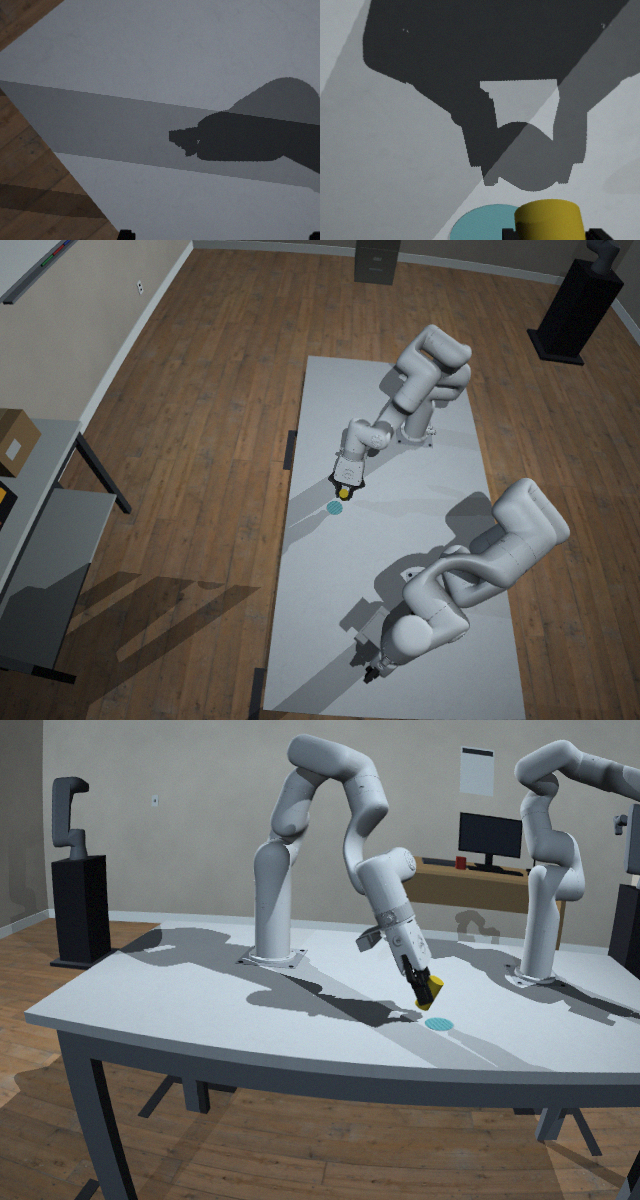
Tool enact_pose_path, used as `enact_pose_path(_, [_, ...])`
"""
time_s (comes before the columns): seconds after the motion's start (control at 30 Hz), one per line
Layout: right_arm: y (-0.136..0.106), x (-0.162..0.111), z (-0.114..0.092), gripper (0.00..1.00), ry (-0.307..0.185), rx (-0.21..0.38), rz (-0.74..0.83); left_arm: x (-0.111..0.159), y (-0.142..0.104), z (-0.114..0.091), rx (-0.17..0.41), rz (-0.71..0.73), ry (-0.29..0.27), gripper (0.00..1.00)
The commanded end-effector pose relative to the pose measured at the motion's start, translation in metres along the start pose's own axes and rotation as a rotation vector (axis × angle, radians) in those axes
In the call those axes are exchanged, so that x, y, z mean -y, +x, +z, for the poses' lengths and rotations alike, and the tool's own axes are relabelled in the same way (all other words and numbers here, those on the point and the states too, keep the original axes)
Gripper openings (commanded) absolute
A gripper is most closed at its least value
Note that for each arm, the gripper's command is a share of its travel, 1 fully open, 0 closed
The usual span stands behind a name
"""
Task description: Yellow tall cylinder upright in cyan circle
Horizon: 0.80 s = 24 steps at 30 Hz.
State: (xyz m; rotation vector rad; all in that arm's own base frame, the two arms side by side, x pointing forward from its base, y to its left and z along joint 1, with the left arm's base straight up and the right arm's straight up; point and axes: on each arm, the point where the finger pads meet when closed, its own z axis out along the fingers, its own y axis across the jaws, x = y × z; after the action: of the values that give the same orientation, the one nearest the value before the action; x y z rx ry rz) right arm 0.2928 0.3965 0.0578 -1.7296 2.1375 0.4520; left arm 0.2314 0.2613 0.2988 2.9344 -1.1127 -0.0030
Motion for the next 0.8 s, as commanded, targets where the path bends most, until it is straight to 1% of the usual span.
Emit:
enact_pose_path(0.0, [-0.007, 0.008, 0.008, 0.00, -0.036, 0.217, -0.041, 0.001, 0.000, -0.001, -0.001, 0.000, 0.004, 1.00])
enact_pose_path(0.1, [-0.012, 0.012, 0.011, 0.00, -0.032, 0.258, -0.052, 0.001, 0.000, -0.001, -0.001, 0.000, 0.004, 1.00])
enact_pose_path(0.3, [-0.018, 0.016, 0.017, 0.00, -0.039, 0.319, -0.065, 0.001, 0.000, -0.001, -0.001, 0.000, 0.004, 1.00])
enact_pose_path(0.37, [-0.018, 0.016, 0.017, 0.00, -0.039, 0.319, -0.065, 0.001, 0.000, -0.001, -0.001, 0.000, 0.004, 1.00])
enact_pose_path(0.57, [-0.022, 0.020, 0.020, 0.00, -0.037, 0.362, -0.075, 0.001, 0.000, -0.001, -0.001, 0.000, 0.004, 1.00])
enact_pose_path(0.77, [-0.024, 0.023, 0.021, 0.00, -0.034, 0.385, -0.081, 0.001, 0.000, -0.001, -0.001, 0.000, 0.004, 1.00])
